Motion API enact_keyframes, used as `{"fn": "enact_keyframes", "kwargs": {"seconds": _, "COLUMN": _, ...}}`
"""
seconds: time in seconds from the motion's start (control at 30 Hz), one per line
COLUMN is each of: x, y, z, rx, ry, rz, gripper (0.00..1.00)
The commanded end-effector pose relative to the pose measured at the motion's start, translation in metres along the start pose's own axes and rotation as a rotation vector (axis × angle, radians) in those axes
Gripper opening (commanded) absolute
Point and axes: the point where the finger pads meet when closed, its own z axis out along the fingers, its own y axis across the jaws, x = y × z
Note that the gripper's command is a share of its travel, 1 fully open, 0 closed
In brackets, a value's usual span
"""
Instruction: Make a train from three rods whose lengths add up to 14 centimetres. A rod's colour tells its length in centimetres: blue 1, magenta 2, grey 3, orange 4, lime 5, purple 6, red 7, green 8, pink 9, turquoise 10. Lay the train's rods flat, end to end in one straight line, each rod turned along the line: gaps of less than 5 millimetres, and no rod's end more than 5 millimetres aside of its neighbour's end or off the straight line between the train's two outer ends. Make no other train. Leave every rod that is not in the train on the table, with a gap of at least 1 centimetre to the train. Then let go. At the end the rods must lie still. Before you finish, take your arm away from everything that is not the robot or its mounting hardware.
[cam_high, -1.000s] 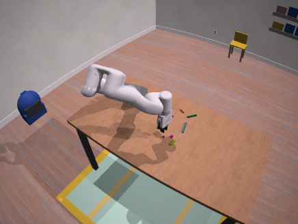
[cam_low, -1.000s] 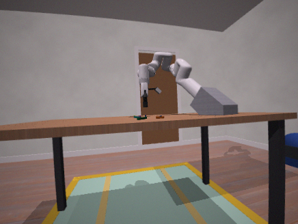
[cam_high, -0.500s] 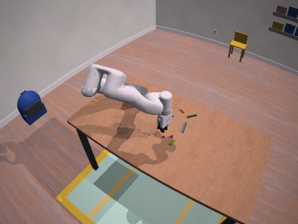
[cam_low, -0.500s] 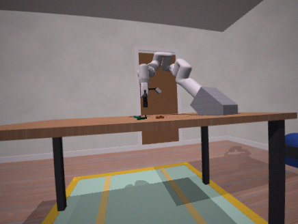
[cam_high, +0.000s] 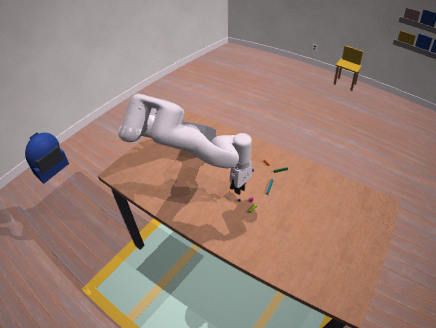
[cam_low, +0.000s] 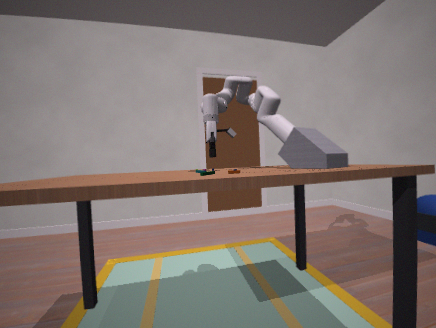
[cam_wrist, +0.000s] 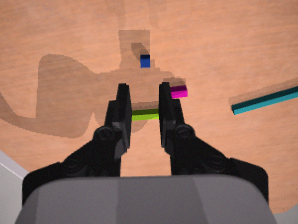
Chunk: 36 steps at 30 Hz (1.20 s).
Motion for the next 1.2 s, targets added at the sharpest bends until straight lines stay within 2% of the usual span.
{"fn": "enact_keyframes", "kwargs": {"seconds": 0.0, "x": -0.001, "y": 0.0, "z": 0.001, "rx": -0.001, "ry": -0.002, "rz": 0.001, "gripper": 0.24}}
{"fn": "enact_keyframes", "kwargs": {"seconds": 0.67, "x": -0.001, "y": 0.0, "z": 0.019, "rx": -0.001, "ry": -0.002, "rz": 0.001, "gripper": 0.24}}
{"fn": "enact_keyframes", "kwargs": {"seconds": 1.17, "x": -0.002, "y": 0.001, "z": 0.042, "rx": -0.001, "ry": -0.002, "rz": 0.001, "gripper": 0.24}}
